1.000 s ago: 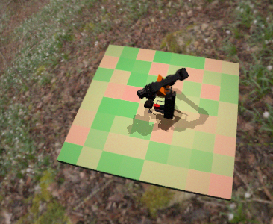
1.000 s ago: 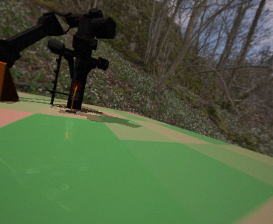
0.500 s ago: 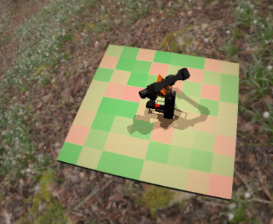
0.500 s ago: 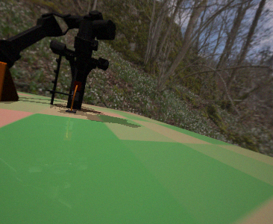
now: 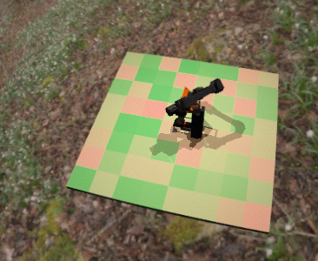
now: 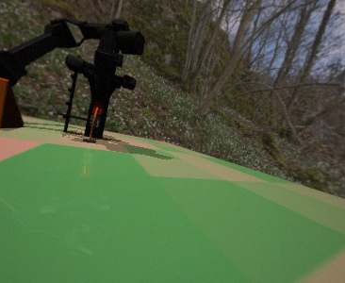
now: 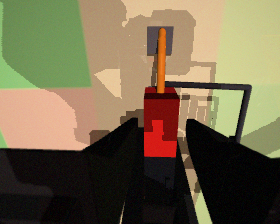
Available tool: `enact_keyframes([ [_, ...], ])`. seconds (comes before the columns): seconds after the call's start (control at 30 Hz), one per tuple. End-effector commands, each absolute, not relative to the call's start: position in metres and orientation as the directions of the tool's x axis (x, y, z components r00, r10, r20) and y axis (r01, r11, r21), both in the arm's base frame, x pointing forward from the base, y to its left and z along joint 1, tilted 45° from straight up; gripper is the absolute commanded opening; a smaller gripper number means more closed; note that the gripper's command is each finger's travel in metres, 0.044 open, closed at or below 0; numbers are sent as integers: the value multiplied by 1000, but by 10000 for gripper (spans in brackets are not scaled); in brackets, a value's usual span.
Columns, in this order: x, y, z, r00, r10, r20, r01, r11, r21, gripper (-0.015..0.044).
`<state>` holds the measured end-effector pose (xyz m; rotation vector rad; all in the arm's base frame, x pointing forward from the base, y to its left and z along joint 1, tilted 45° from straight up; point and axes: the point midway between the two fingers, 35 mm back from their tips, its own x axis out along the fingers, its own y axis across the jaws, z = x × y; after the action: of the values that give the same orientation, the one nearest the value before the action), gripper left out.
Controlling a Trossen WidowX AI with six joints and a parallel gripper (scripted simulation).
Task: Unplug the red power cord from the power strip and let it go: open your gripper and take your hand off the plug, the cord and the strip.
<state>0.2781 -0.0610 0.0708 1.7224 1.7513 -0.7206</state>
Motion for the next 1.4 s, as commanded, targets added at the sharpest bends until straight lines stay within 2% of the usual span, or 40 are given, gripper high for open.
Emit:
enact_keyframes([
  [0.0,277,-58,72,-6,694,-720,1000,17,9,160],
  [0.43,277,-50,64,-5,695,-719,1000,17,9,160],
  [0.57,277,-52,65,-7,692,-722,1000,24,13,55],
  [0.83,277,-52,65,-7,692,-722,1000,24,13,2],
  [1.37,280,-68,51,-6,690,-723,1000,21,12,0],
])
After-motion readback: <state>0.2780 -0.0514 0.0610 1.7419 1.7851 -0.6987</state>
